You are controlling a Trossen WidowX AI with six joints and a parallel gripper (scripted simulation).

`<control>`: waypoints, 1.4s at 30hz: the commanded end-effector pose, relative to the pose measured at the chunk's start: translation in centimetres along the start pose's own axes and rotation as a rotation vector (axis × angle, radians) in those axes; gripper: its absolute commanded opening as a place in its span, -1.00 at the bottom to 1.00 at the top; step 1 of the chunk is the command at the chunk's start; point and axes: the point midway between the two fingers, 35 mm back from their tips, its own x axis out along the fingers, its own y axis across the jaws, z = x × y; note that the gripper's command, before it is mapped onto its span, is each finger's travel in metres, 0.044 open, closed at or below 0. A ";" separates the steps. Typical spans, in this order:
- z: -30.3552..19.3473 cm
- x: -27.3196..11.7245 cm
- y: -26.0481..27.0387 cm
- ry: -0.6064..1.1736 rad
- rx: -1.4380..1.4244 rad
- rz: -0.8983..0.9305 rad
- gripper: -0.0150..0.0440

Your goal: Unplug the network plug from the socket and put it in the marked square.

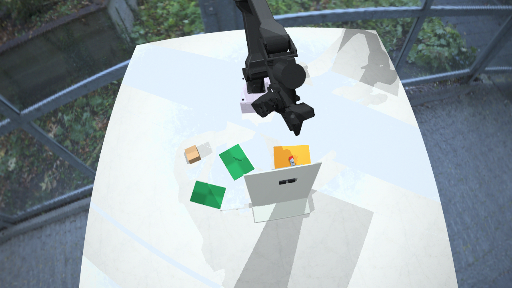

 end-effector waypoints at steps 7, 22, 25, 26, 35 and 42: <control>0.0 -3.0 1.9 0.002 -0.006 0.013 0.04; -0.1 -4.7 2.6 0.002 -0.007 0.014 0.66; -0.1 -4.7 2.6 0.002 -0.007 0.014 0.93; -0.1 -4.7 2.6 0.002 -0.007 0.014 1.00; -0.1 -4.7 2.6 0.002 -0.007 0.014 1.00; -0.1 -4.7 2.6 0.002 -0.007 0.014 1.00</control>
